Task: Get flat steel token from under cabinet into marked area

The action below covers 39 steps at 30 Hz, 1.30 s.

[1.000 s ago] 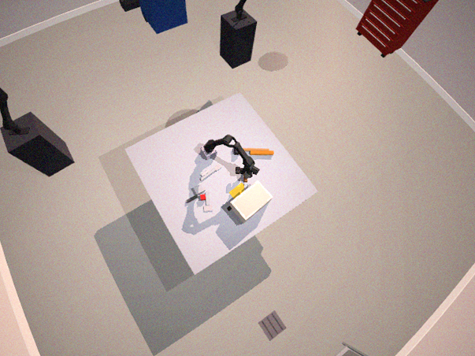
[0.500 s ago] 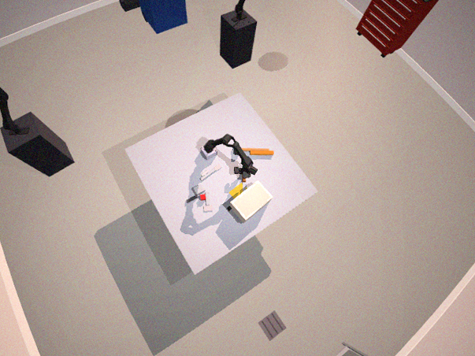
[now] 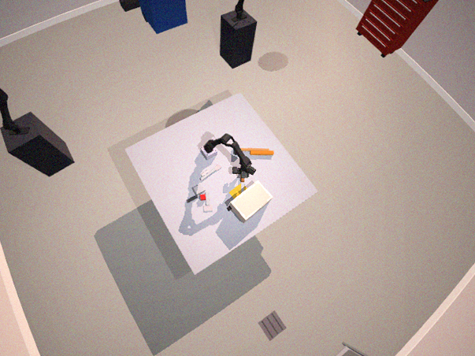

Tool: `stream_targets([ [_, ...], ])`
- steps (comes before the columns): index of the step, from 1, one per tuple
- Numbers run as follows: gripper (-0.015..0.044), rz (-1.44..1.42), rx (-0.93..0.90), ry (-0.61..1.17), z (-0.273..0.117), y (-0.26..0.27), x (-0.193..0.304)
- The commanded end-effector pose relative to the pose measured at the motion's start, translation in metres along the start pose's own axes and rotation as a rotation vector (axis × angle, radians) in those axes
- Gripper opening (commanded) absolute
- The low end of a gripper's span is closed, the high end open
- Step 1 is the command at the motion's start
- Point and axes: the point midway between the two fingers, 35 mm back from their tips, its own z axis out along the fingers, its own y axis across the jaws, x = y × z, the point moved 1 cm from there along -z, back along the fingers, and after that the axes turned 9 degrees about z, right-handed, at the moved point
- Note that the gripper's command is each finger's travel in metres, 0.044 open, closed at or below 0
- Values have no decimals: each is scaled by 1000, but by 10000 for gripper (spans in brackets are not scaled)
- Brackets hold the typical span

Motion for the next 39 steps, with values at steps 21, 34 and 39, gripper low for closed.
stream_targets([
  [21, 0, 5, 8, -1, 1, -7, 25],
  [34, 0, 5, 9, 1, 1, -10, 50],
  [39, 0, 5, 9, 2, 2, -10, 59],
])
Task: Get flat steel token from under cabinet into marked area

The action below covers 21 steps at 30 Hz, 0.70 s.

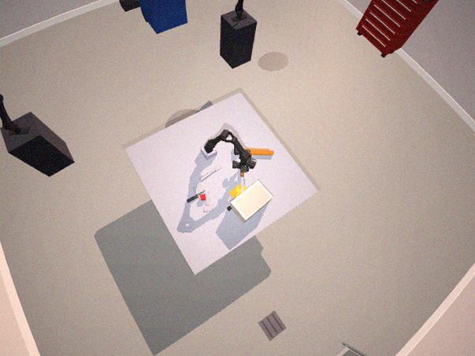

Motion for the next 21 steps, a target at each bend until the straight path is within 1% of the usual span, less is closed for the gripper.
stream_targets([
  [1, 0, -1, 4, 0, 1, -2, 9],
  [21, 0, -1, 4, 3, 1, -5, 44],
])
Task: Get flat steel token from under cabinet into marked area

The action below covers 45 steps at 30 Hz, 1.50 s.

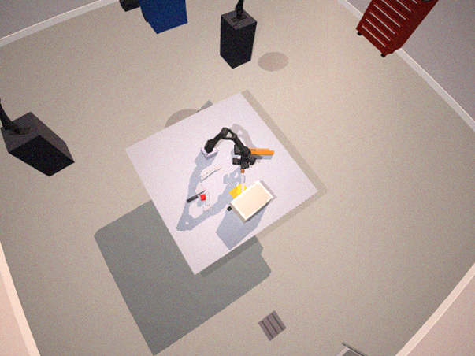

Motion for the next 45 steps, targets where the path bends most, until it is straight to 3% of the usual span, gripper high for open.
stream_targets([
  [1, 0, -1, 4, 1, 1, -2, 9],
  [45, 0, -2, 4, 5, -4, -7, 56],
])
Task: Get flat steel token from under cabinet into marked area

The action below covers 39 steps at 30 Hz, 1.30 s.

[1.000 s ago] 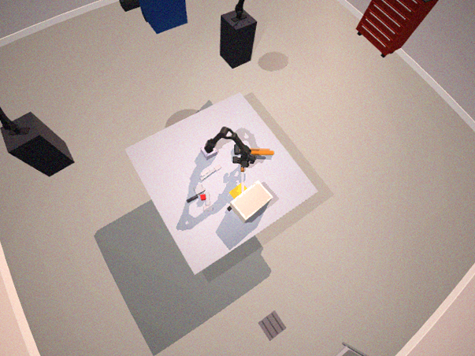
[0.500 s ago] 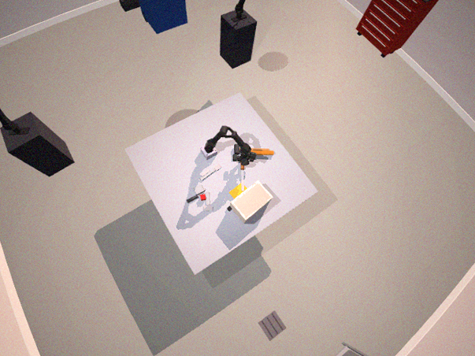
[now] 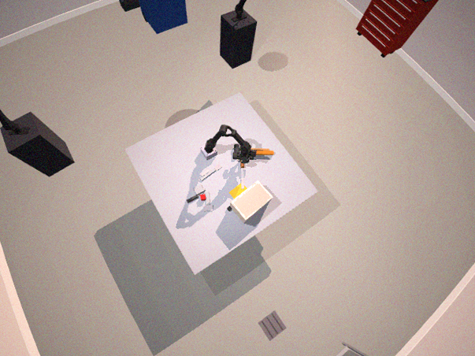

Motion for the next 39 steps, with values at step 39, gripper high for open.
stream_targets([
  [39, 0, 8, -8, -1, -3, 15, -12],
])
